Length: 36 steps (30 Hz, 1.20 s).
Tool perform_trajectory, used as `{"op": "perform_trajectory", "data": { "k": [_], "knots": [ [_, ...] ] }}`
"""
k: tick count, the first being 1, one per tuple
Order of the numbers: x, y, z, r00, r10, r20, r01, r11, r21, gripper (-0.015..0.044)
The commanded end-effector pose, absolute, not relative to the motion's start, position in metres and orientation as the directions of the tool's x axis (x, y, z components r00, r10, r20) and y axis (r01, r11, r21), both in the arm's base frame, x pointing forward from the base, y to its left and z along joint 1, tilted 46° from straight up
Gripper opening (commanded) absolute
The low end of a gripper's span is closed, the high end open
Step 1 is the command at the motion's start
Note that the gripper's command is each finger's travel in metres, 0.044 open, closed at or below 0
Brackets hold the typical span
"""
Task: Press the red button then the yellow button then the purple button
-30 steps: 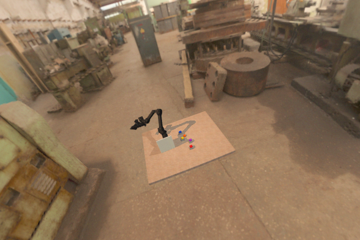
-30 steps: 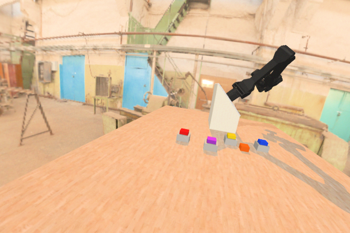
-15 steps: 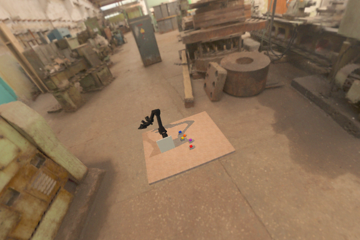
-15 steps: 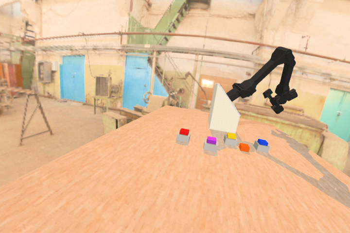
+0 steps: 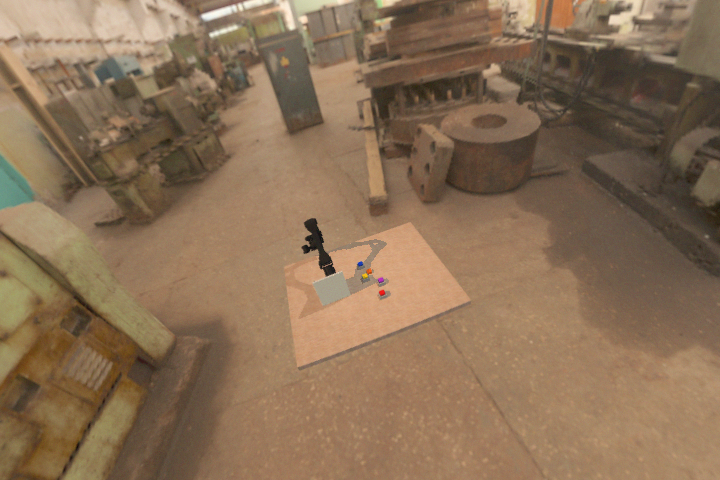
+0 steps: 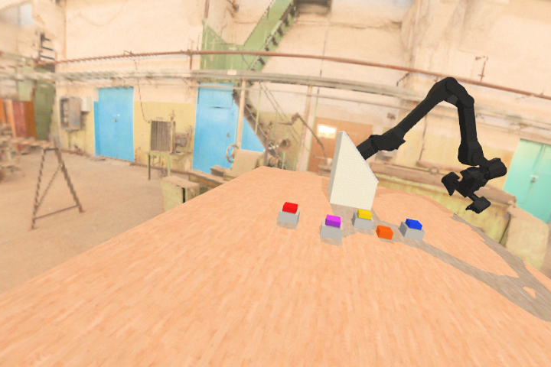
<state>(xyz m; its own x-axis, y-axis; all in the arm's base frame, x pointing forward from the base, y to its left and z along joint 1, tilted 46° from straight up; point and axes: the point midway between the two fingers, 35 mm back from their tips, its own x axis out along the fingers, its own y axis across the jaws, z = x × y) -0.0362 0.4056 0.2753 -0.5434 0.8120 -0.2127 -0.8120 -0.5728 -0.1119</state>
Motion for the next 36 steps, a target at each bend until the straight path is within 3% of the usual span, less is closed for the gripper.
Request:
{"op": "perform_trajectory", "data": {
  "k": [1, 9, 19, 28, 36],
  "knots": [
    [0.04, 0.413, 0.27, -0.367, 0.897, -0.248, -0.903, -0.407, -0.137, 0.04],
    [0.164, 0.39, 0.248, -0.068, 0.941, -0.332, -0.982, -0.121, -0.142, 0.04],
    [0.303, 0.315, 0.191, 0.252, 0.832, -0.495, -0.965, 0.256, -0.06, 0.04],
    [0.379, 0.22, 0.112, 0.311, 0.673, -0.671, -0.879, 0.472, 0.066, 0.04],
    [0.409, 0.115, 0.044, 0.278, 0.556, -0.783, -0.735, 0.648, 0.198, 0.04]
  ]
}}
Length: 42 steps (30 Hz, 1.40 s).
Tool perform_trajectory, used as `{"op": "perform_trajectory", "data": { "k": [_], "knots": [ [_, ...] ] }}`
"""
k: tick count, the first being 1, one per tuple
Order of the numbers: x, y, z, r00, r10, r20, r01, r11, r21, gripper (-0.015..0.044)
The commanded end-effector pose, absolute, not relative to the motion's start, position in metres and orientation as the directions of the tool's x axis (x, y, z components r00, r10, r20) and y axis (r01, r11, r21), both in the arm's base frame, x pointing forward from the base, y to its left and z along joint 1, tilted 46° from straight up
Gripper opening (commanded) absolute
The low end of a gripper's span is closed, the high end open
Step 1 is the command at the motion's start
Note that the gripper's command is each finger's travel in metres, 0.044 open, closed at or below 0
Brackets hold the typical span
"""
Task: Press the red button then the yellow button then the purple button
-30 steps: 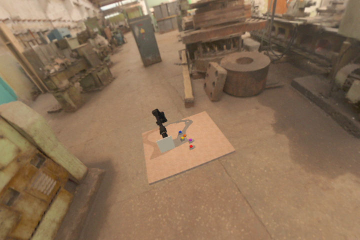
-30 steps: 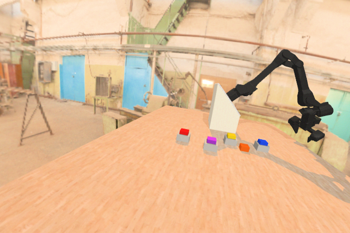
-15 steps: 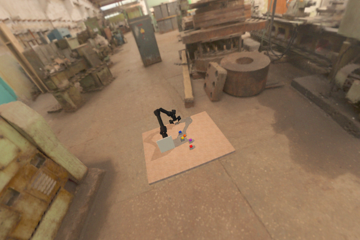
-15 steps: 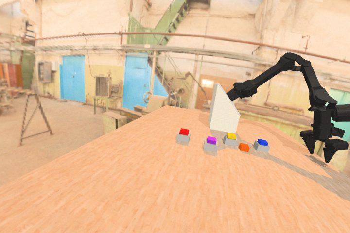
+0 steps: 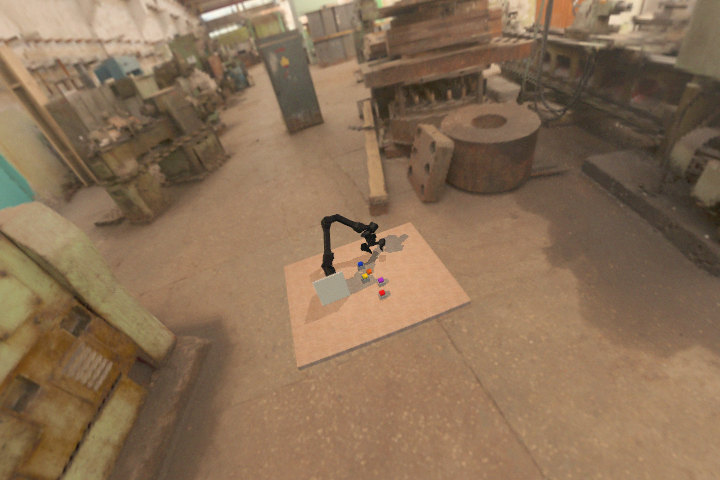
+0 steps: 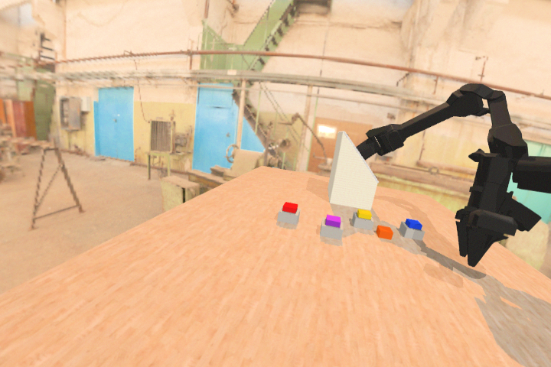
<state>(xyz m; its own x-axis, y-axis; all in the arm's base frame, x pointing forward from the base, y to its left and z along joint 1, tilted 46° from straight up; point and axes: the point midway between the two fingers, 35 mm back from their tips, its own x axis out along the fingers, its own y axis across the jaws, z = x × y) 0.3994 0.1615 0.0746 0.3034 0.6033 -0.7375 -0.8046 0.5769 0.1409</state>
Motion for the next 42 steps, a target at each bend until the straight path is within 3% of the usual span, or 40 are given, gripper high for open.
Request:
{"op": "perform_trajectory", "data": {
  "k": [1, 10, 19, 25, 31, 36, 42],
  "knots": [
    [0.41, 0.101, 0.035, 0.27, 0.545, -0.794, -0.713, 0.668, 0.216, 0.04],
    [0.389, -0.02, -0.036, 0.167, 0.505, -0.847, -0.453, 0.802, 0.388, 0.04],
    [0.319, -0.121, -0.098, 0.087, 0.586, -0.806, -0.114, 0.809, 0.576, 0.04],
    [0.264, -0.159, -0.127, 0.094, 0.675, -0.732, 0.087, 0.727, 0.681, 0.04],
    [0.254, -0.164, -0.131, 0.103, 0.692, -0.715, 0.117, 0.705, 0.699, 0.04],
    [0.26, -0.123, -0.172, 0.104, 0.694, -0.713, 0.116, 0.703, 0.701, 0.0269],
    [0.26, -0.12, -0.175, 0.104, 0.694, -0.713, 0.116, 0.703, 0.702, 0.0111]
  ]
}}
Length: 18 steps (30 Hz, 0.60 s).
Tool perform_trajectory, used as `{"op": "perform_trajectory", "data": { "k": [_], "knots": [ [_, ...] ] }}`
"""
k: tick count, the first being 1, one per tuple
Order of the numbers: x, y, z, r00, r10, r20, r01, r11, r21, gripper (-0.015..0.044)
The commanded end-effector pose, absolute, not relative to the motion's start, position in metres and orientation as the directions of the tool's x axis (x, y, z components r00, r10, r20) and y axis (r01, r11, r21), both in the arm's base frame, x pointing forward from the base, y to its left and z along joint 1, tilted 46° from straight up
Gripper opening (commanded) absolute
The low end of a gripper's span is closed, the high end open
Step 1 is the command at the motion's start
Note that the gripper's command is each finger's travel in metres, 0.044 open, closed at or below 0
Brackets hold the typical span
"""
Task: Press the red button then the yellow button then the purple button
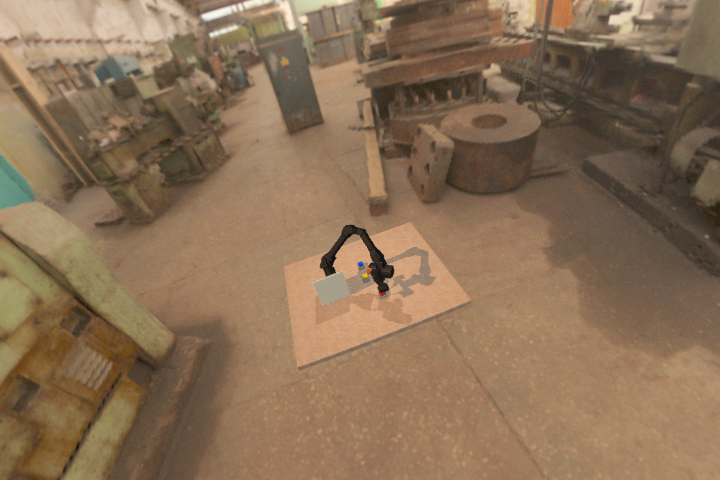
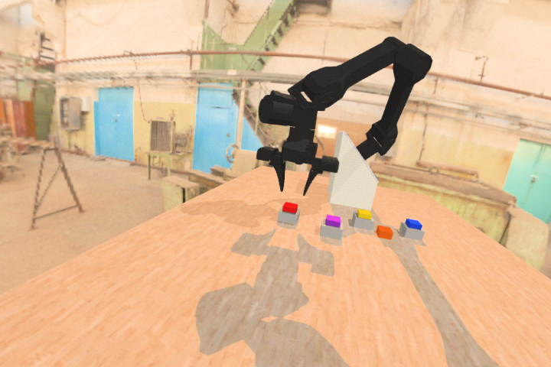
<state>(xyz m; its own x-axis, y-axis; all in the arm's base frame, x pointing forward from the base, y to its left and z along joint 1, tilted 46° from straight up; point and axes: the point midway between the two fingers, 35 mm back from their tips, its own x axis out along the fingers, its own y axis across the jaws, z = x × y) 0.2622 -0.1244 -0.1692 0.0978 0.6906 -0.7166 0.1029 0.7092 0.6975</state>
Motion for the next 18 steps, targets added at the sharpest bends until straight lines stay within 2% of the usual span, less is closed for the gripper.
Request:
{"op": "perform_trajectory", "data": {
  "k": [1, 4, 18],
  "knots": [
    [0.2602, -0.12, -0.1746, 0.104, 0.694, -0.713, 0.116, 0.703, 0.702, 0.0085],
    [0.2602, -0.12, -0.1746, 0.104, 0.694, -0.713, 0.116, 0.703, 0.702, 0.002],
    [0.2605, -0.1184, -0.1763, 0.104, 0.694, -0.712, 0.116, 0.703, 0.702, 0.002]
  ]
}}
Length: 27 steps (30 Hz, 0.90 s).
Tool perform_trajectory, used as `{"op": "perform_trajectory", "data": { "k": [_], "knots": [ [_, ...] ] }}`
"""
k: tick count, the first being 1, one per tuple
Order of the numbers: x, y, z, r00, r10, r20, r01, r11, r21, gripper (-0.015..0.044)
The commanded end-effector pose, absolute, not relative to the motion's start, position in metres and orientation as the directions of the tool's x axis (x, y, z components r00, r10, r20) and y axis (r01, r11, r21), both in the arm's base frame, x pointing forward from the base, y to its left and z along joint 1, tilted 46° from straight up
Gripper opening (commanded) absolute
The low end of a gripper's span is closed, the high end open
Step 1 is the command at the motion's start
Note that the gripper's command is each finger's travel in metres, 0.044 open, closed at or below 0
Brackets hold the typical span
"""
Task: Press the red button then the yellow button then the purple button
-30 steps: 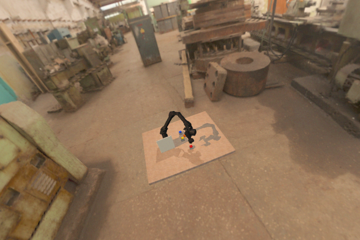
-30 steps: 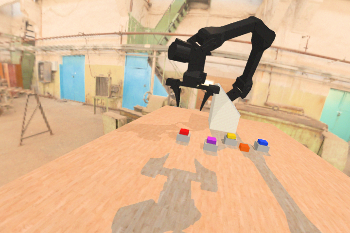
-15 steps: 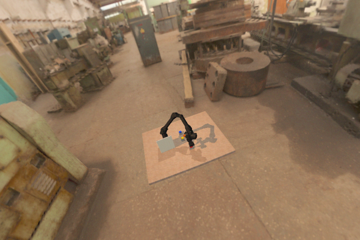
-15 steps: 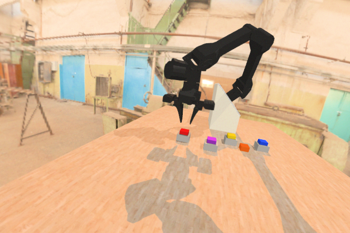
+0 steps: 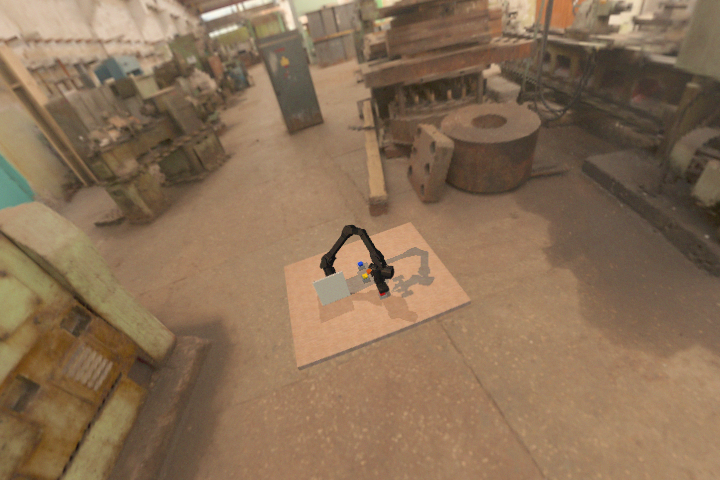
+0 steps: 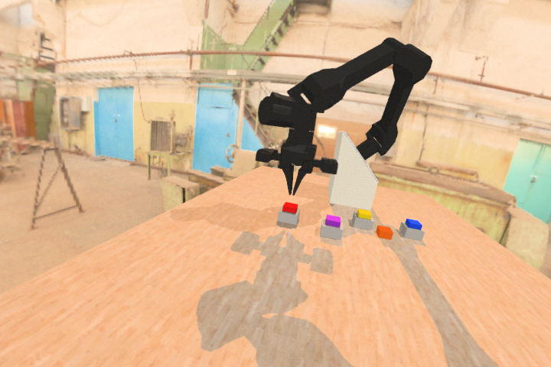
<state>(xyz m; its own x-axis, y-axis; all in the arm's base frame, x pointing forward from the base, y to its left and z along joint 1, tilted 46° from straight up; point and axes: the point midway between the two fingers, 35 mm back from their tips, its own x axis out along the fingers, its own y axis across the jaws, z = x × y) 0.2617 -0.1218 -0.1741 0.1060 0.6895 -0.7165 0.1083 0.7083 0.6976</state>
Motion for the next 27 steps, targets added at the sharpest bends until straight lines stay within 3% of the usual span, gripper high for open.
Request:
{"op": "perform_trajectory", "data": {
  "k": [1, 27],
  "knots": [
    [0.261, -0.117, -0.177, 0.104, 0.694, -0.712, 0.116, 0.703, 0.702, 0.002],
    [0.264, -0.095, -0.199, 0.104, 0.695, -0.711, 0.115, 0.702, 0.703, 0.002]
  ]
}}
